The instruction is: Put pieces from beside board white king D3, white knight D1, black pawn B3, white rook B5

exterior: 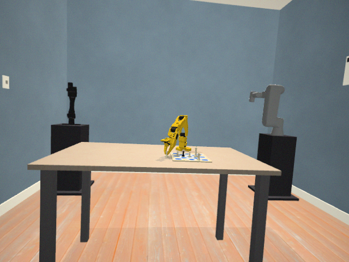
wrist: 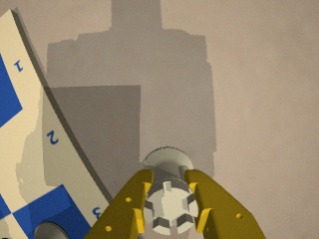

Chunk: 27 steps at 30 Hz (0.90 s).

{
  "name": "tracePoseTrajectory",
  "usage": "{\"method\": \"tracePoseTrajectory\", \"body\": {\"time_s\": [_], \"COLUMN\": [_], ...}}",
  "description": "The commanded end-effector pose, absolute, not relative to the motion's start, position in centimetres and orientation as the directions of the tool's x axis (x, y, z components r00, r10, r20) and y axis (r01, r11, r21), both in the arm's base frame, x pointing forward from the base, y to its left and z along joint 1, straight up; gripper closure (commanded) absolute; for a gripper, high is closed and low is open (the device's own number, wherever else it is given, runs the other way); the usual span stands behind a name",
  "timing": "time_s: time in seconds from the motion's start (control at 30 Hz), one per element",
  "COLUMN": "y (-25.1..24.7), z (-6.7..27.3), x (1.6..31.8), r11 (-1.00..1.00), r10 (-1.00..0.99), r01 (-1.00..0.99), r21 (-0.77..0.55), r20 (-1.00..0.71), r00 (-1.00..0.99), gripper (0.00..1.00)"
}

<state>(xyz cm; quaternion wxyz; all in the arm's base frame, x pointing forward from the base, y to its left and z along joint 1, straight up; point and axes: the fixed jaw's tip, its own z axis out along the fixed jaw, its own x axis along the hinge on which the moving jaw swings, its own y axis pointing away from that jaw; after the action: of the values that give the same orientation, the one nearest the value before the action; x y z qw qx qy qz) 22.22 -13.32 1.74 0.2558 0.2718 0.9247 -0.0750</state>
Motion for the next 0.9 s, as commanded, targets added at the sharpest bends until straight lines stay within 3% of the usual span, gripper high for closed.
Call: {"method": "tracePoseTrajectory", "body": {"time_s": [0.0,0.87], "y": [-13.57,-13.69], "z": [2.12,2.93], "x": [22.28,22.19], "r11": [0.839,0.838], "r10": [0.464,0.464], "r01": [0.544,0.546], "r21": [-0.001,-0.003], "r20": [-0.523,-0.523], "r00": [-0.715,-0.715], "gripper": [1.00,1.00]}}
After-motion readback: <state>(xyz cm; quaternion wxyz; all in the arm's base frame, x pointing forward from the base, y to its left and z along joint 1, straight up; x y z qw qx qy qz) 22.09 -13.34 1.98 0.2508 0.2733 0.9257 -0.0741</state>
